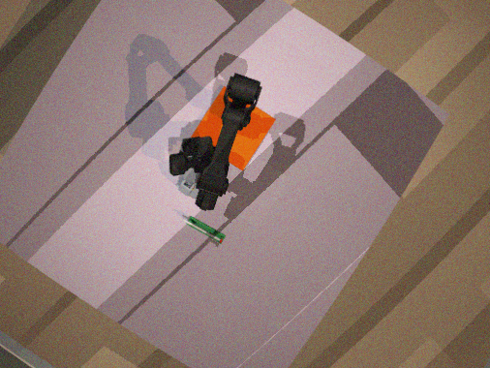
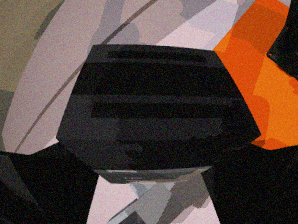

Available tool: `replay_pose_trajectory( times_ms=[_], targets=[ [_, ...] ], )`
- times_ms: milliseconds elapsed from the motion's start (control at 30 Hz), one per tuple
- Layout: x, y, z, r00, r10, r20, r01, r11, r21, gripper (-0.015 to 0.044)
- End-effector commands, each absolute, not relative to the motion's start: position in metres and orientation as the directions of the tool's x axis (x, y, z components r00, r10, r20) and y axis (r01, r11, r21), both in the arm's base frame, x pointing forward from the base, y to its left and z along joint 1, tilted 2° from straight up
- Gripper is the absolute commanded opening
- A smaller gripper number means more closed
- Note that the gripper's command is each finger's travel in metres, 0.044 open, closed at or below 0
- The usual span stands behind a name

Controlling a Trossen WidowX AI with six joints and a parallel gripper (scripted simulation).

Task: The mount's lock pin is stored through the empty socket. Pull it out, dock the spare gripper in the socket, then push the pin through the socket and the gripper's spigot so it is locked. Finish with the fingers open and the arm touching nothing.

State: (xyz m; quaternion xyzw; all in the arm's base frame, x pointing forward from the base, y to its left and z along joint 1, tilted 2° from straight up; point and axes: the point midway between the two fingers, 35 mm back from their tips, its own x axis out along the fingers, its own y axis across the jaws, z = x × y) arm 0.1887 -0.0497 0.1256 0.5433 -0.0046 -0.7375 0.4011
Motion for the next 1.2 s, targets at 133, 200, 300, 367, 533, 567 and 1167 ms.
replay_pose_trajectory(
  times_ms=[133, 200, 300, 367, 533, 567, 1167],
  targets=[
    [0.193, -0.043, 0.136, -0.032, -0.678, -0.734, 0.641, -0.578, 0.505, 0.0000],
    [0.194, -0.041, 0.139, -0.016, -0.697, -0.717, 0.655, -0.549, 0.519, 0.0000],
    [0.196, -0.038, 0.143, 0.012, -0.723, -0.691, 0.674, -0.505, 0.539, 0.0000],
    [0.197, -0.036, 0.145, 0.032, -0.739, -0.673, 0.686, -0.474, 0.552, 0.0000],
    [0.200, -0.029, 0.152, 0.086, -0.774, -0.627, 0.711, -0.393, 0.583, 0.0000],
    [0.201, -0.028, 0.153, 0.098, -0.780, -0.618, 0.715, -0.377, 0.589, 0.0000],
    [0.211, -0.005, 0.173, 0.278, -0.829, -0.485, 0.740, -0.137, 0.658, 0.0000]
  ],
)
